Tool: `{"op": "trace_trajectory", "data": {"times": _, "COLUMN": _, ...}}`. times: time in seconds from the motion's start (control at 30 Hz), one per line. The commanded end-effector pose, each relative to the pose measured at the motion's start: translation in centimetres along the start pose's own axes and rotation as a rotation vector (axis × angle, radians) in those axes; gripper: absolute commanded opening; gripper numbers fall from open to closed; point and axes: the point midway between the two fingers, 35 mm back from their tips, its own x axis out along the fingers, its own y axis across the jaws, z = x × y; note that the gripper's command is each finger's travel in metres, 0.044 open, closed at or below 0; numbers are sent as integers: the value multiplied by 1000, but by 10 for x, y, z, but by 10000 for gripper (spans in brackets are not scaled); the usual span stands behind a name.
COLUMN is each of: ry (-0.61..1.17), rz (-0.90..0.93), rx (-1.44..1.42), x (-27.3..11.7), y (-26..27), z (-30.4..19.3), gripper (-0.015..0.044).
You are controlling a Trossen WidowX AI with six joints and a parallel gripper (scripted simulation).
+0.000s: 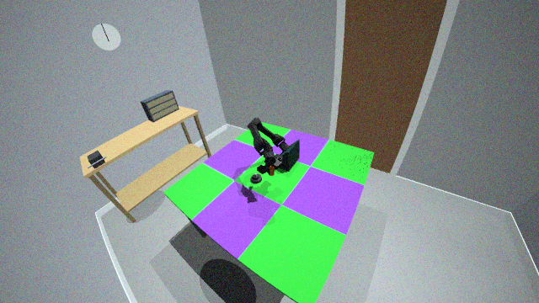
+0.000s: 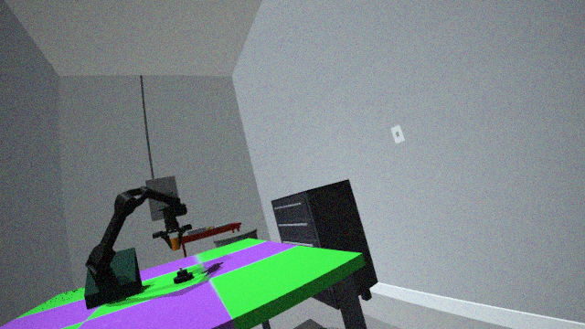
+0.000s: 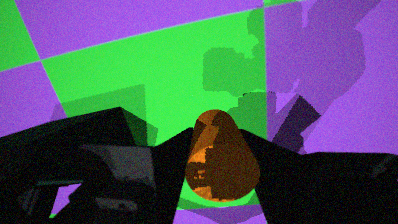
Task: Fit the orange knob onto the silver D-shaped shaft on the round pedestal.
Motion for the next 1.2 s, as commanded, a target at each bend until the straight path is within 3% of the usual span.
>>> {"op": "trace_trajectory", "data": {"times": 0.0, "ry": -3, "rz": -7, "rx": 14, "x": 1, "y": -4, "z": -9, "gripper": 0}}
{"op": "trace_trajectory", "data": {"times": 1.17, "ry": 6, "rz": -6, "rx": -13, "x": 29, "y": -34, "z": -112, "gripper": 0}}
